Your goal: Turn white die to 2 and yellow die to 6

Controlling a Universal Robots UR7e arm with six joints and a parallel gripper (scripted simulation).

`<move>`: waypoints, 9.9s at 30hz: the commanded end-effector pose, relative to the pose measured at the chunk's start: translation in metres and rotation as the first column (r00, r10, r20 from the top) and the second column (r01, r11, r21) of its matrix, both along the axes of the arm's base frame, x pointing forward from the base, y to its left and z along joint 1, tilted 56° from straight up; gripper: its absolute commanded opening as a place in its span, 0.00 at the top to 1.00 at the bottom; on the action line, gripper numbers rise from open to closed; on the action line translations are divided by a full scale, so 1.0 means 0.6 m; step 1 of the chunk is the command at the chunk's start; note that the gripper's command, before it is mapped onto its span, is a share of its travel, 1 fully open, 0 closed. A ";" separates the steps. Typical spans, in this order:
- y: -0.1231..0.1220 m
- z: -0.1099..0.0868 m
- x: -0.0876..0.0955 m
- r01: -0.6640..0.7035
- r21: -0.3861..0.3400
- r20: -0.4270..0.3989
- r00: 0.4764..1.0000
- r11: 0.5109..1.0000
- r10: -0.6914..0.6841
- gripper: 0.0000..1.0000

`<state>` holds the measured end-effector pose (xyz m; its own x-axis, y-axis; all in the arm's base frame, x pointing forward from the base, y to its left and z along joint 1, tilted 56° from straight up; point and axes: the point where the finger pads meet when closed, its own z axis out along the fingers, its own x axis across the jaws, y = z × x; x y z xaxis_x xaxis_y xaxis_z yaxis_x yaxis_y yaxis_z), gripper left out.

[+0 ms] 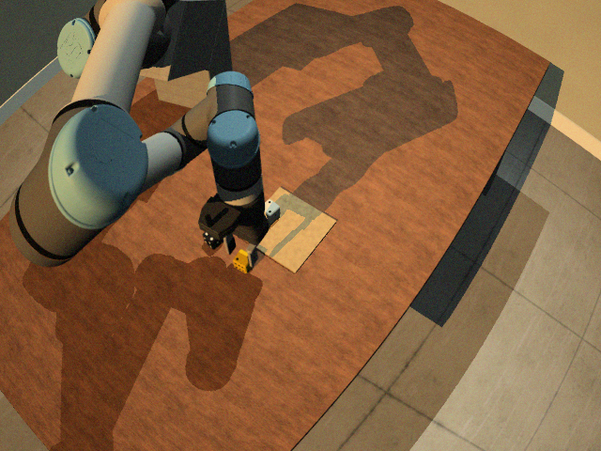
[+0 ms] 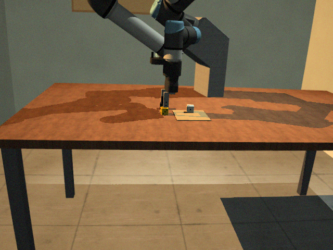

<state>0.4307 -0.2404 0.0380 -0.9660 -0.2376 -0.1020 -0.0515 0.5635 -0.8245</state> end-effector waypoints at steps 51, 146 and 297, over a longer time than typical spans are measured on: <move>-0.047 -0.033 0.016 -0.001 0.000 0.001 1.000 1.000 0.001 0.13; 0.085 0.060 -0.027 -0.001 0.000 0.001 1.000 1.000 0.001 0.43; 0.327 -0.297 0.047 -0.323 0.911 -0.172 -0.862 0.256 -0.477 0.43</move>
